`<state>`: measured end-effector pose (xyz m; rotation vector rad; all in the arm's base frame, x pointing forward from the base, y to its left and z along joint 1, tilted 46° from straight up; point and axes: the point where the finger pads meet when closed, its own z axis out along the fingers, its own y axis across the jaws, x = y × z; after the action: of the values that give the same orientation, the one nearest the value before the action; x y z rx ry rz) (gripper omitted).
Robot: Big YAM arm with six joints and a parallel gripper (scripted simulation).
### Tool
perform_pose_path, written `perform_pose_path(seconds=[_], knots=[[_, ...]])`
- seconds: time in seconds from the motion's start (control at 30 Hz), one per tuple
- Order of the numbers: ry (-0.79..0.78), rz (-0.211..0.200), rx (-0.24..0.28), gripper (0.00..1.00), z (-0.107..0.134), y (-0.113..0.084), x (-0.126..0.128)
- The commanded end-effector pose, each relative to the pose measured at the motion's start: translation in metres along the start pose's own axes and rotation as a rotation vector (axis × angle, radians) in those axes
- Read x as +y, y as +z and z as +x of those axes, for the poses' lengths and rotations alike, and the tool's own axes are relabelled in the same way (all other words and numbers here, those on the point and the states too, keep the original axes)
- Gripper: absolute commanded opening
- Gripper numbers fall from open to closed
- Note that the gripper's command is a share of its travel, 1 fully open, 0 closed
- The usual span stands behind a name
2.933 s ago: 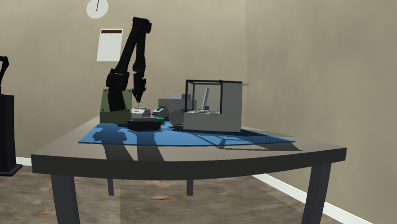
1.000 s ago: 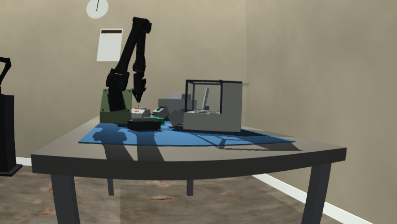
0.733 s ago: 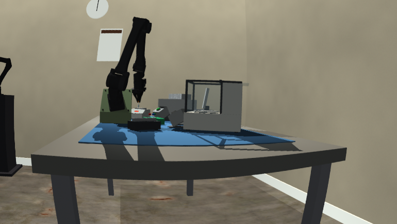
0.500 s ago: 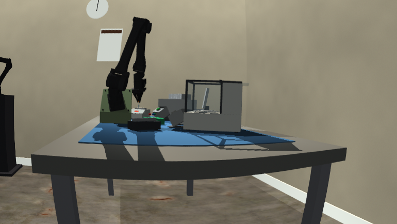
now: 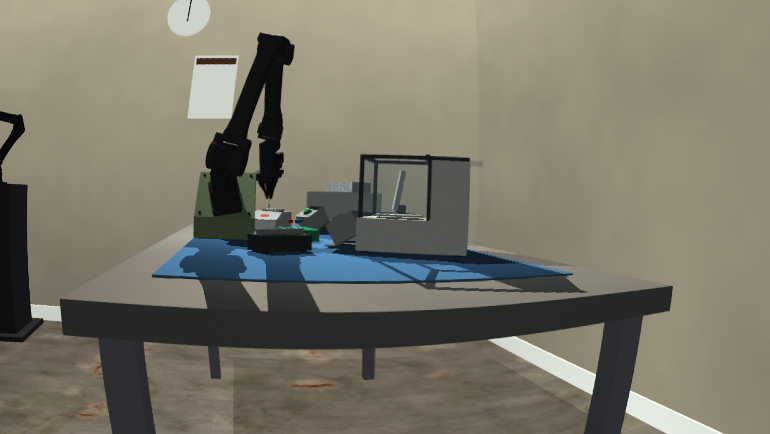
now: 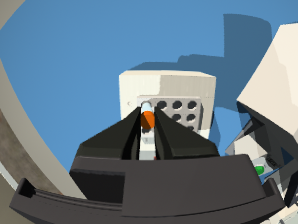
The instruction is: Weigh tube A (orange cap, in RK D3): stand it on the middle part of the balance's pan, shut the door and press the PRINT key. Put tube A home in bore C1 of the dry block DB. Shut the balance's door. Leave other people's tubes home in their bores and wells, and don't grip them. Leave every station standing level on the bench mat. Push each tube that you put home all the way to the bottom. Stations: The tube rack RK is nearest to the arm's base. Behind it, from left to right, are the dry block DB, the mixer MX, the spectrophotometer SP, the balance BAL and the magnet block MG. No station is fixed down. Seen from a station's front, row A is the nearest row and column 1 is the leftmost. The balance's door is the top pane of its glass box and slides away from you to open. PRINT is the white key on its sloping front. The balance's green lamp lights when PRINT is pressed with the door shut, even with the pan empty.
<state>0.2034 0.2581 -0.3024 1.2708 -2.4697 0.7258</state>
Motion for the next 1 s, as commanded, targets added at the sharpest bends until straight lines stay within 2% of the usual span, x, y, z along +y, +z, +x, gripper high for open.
perform_pose_path(seconds=[0.0,0.37,0.57,0.97], knots=[[0.005,0.001,-0.03,0.09,-0.025,-0.004,0.011],[0.012,-0.003,-0.032,0.09,-0.024,-0.004,0.009],[0.001,0.001,0.012,0.09,0.005,0.01,0.004],[-0.005,-0.001,0.007,0.09,0.003,0.008,-0.003]])
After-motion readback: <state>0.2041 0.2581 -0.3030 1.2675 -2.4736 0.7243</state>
